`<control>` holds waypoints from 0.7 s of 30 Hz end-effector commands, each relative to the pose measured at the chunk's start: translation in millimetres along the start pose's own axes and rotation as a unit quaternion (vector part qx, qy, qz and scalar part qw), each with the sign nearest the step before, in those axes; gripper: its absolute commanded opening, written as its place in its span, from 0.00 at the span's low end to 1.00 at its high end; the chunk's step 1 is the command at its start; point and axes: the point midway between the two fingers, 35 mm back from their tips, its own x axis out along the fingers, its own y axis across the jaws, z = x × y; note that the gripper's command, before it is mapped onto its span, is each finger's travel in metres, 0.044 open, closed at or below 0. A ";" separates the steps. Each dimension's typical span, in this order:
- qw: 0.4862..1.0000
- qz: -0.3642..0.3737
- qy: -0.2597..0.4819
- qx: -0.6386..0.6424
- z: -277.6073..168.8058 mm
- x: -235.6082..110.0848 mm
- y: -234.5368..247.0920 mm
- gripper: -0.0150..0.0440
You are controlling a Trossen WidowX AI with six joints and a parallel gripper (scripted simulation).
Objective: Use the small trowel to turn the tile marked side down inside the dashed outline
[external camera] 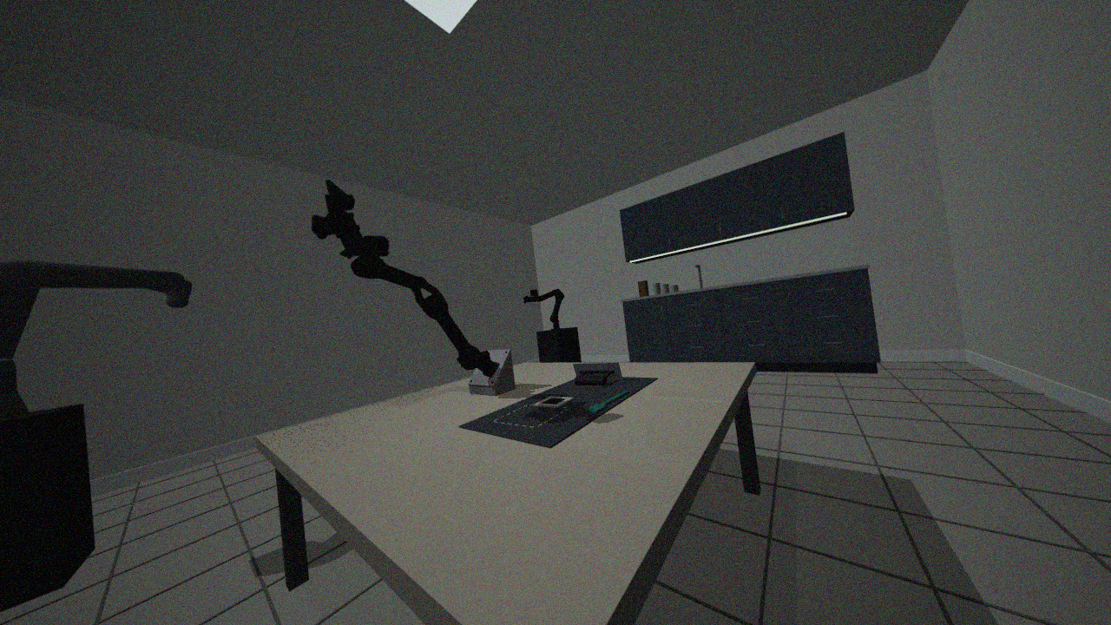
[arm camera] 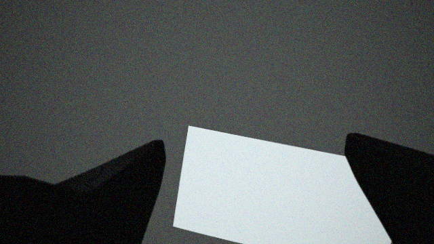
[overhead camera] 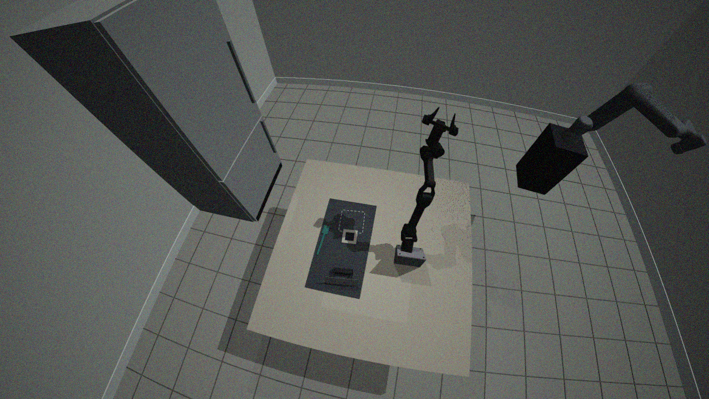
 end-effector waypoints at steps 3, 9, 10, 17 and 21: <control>1.000 -0.001 -0.012 0.003 8.7 -2.5 -2.0 0.80; 0.995 -0.010 -0.096 0.028 66.7 -24.7 -20.2 0.53; 0.993 -0.012 -0.112 0.033 77.1 -29.8 -24.5 0.49; 0.981 -0.045 -0.186 0.039 129.2 -66.2 -59.1 0.42; 0.968 -0.064 -0.235 0.059 156.8 -89.5 -82.2 0.42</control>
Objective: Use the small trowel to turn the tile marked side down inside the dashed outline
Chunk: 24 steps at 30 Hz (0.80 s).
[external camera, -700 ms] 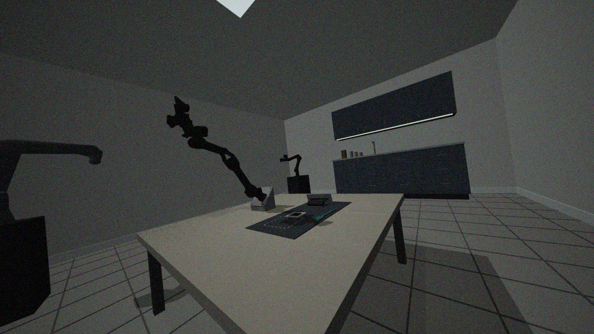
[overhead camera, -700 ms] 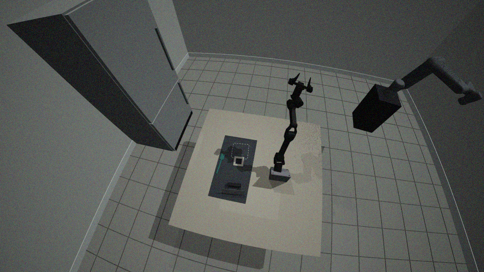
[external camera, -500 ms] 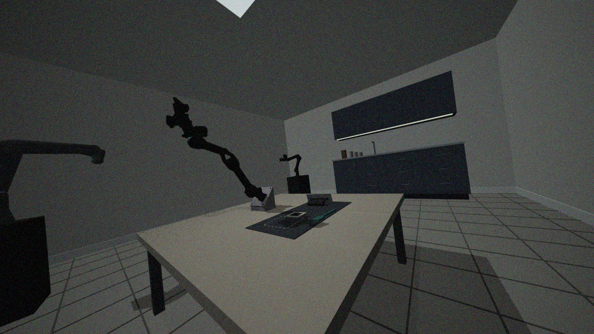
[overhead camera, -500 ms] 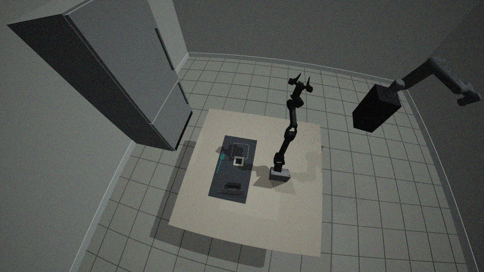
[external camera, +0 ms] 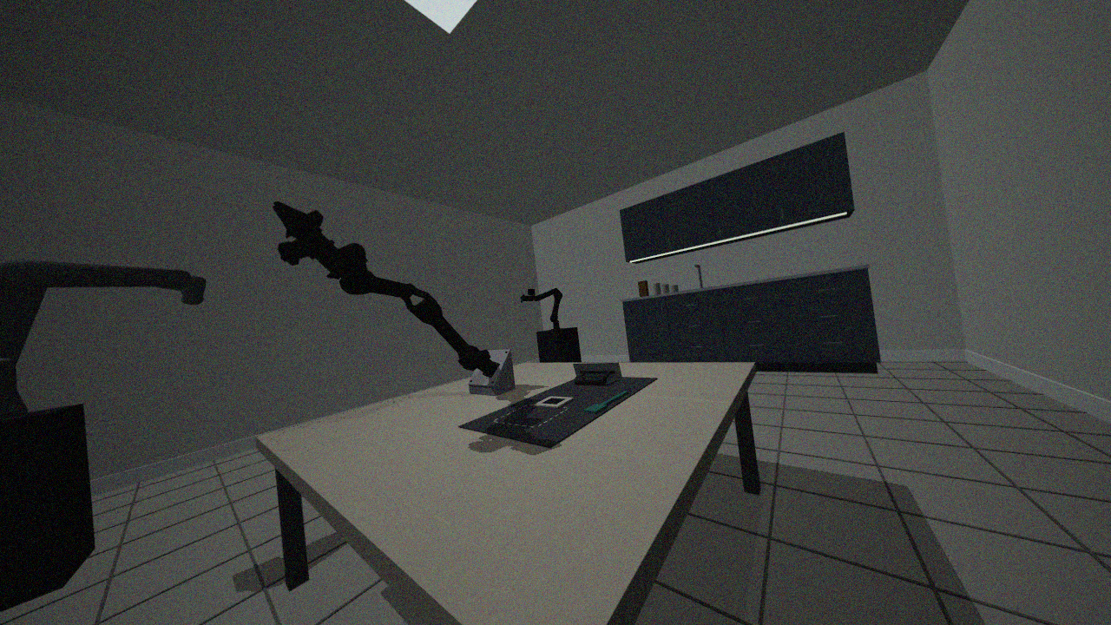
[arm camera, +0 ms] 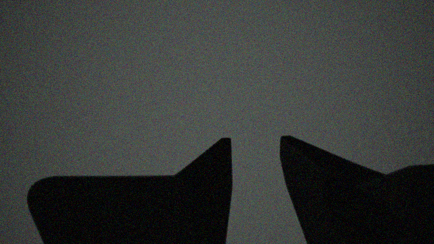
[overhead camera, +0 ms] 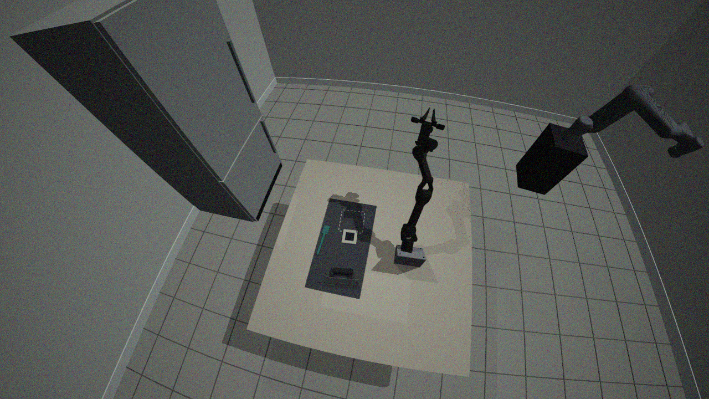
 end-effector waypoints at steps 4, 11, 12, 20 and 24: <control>0.995 -0.048 -0.085 0.012 62.3 -21.8 -44.9 0.42; 0.982 -0.093 -0.160 0.039 110.3 -48.2 -92.5 0.42; 0.981 -0.100 -0.164 0.035 113.2 -51.2 -97.5 0.42; 0.953 -0.166 -0.243 0.074 154.1 -94.7 -165.4 0.42; 0.937 -0.200 -0.266 0.103 160.4 -116.7 -198.2 0.42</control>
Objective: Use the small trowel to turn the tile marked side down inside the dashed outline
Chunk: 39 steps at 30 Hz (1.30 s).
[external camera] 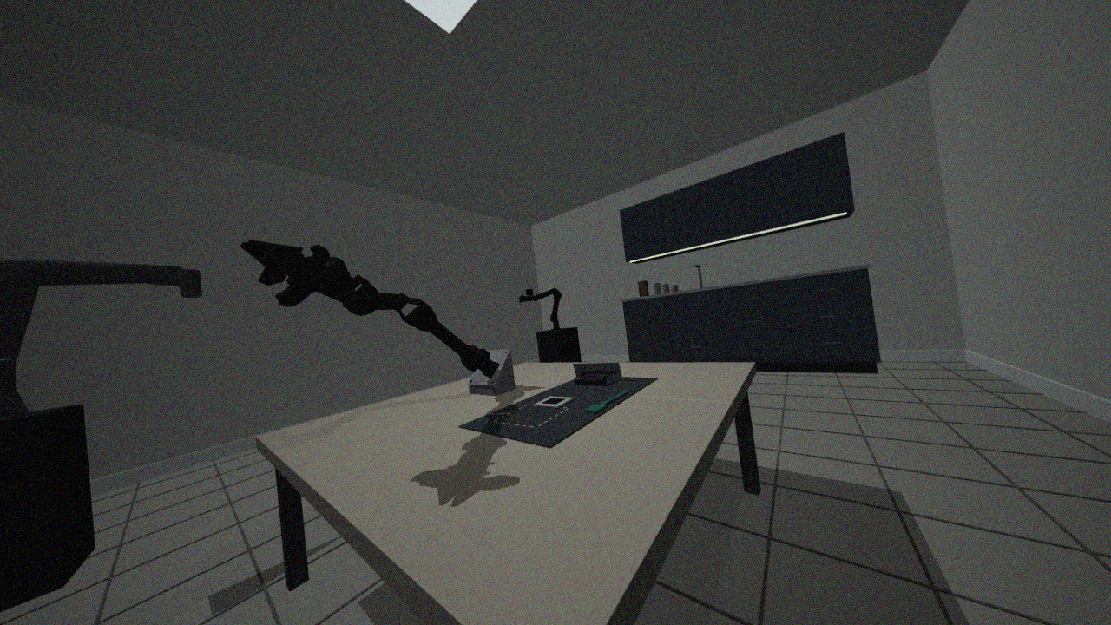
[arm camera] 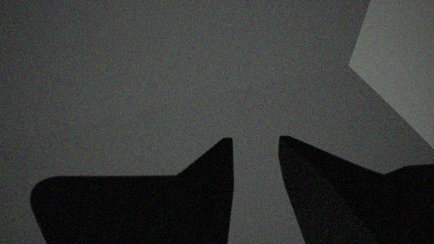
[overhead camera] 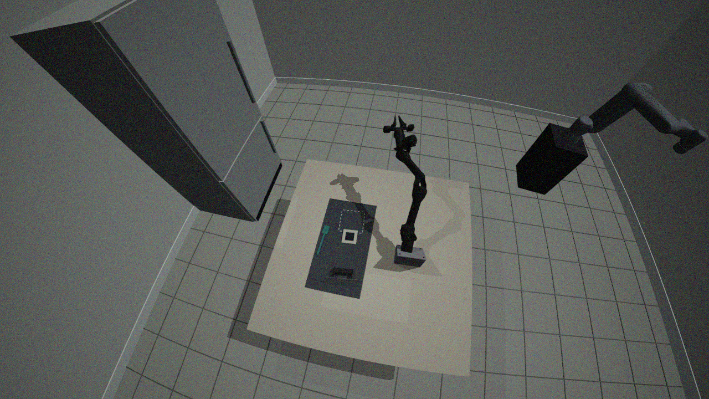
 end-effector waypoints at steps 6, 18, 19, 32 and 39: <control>0.991 -0.098 -0.072 0.053 51.8 -14.5 -93.3 0.42; 0.965 -0.199 -0.141 0.096 81.0 -47.3 -198.0 0.42; 0.963 -0.209 -0.139 0.098 79.8 -50.8 -205.7 0.42; 0.900 -0.354 -0.219 0.127 93.6 -126.6 -337.2 0.42; 0.858 -0.431 -0.246 0.131 82.7 -178.6 -398.8 0.42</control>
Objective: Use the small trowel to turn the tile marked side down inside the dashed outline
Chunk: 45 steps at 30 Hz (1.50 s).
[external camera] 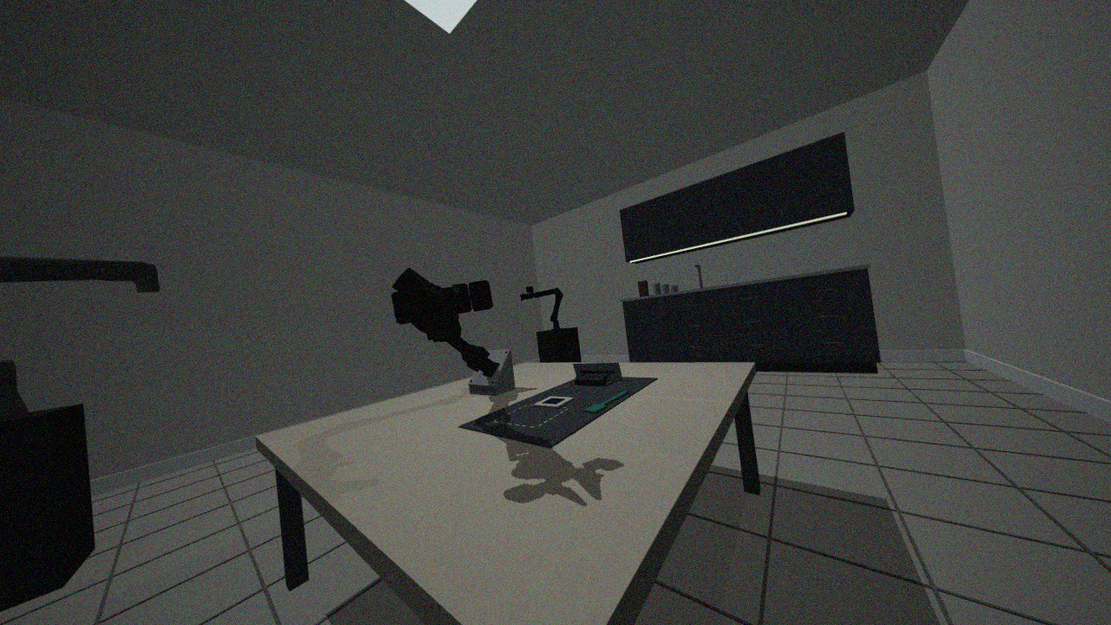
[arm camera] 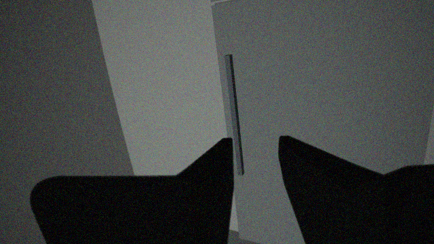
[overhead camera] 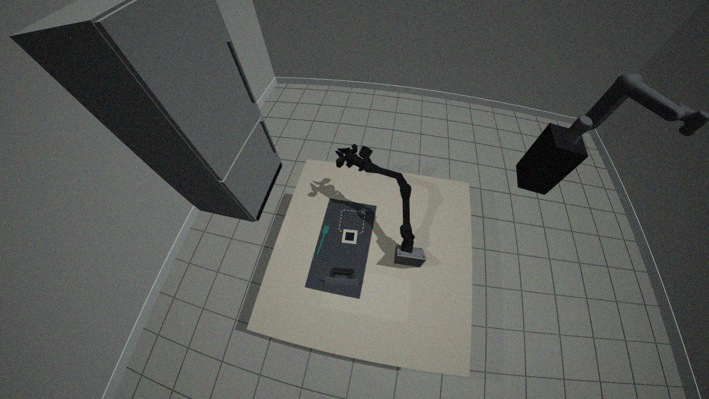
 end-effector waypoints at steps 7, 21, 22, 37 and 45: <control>0.994 -0.097 -0.049 -0.007 24.3 6.5 -94.8 0.42; 0.950 -0.274 -0.146 -0.041 65.1 -25.7 -262.2 0.42; 0.945 -0.286 -0.154 -0.044 68.5 -30.3 -274.1 0.42; 0.842 -0.455 -0.261 -0.129 114.7 -131.3 -426.1 0.42; 0.770 -0.525 -0.305 -0.197 137.1 -201.4 -482.4 0.42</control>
